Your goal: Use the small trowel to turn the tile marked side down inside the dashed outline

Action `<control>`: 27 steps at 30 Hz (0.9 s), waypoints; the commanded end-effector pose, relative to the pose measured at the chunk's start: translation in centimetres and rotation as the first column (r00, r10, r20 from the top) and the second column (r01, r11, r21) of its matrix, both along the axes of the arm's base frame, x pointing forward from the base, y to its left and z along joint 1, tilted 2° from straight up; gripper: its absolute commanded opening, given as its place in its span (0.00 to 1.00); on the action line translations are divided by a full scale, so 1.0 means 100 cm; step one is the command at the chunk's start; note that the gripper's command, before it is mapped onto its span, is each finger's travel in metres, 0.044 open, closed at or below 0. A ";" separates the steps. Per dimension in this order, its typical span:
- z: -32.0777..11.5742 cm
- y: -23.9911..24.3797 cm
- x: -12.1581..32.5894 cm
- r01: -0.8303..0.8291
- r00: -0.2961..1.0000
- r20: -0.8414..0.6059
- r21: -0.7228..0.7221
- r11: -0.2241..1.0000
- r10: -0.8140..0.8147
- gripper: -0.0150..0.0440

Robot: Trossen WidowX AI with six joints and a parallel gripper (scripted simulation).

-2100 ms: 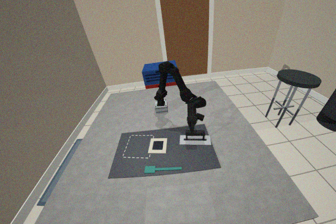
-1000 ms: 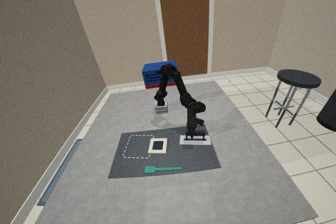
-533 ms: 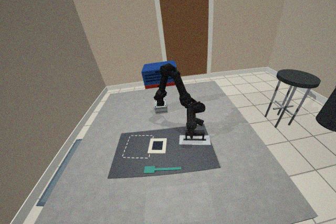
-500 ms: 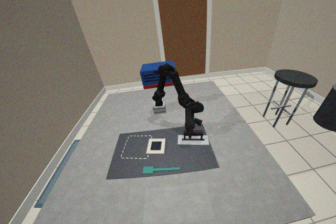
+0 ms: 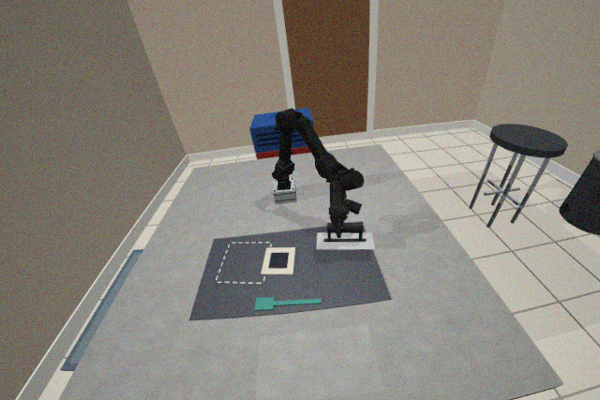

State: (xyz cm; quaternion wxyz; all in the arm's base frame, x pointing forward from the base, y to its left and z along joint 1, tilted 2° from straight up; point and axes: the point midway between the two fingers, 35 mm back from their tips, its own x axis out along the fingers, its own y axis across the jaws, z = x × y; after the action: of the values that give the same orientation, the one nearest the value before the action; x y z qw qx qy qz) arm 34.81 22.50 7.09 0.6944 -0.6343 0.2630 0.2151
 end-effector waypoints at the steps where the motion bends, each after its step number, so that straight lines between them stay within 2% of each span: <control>1: 0.000 -0.015 0.010 -0.002 1.000 -0.001 0.019 1.000 0.002 0.25; 14: -0.009 -0.077 0.039 -0.048 0.999 0.023 0.089 0.995 0.046 0.25; 27: -0.018 -0.077 0.040 -0.049 0.999 0.024 0.089 0.995 0.047 0.25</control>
State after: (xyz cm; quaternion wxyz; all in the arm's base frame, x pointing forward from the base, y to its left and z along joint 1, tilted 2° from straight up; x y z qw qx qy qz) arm 38.72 14.77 5.65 0.7197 -0.6105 0.2332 0.2346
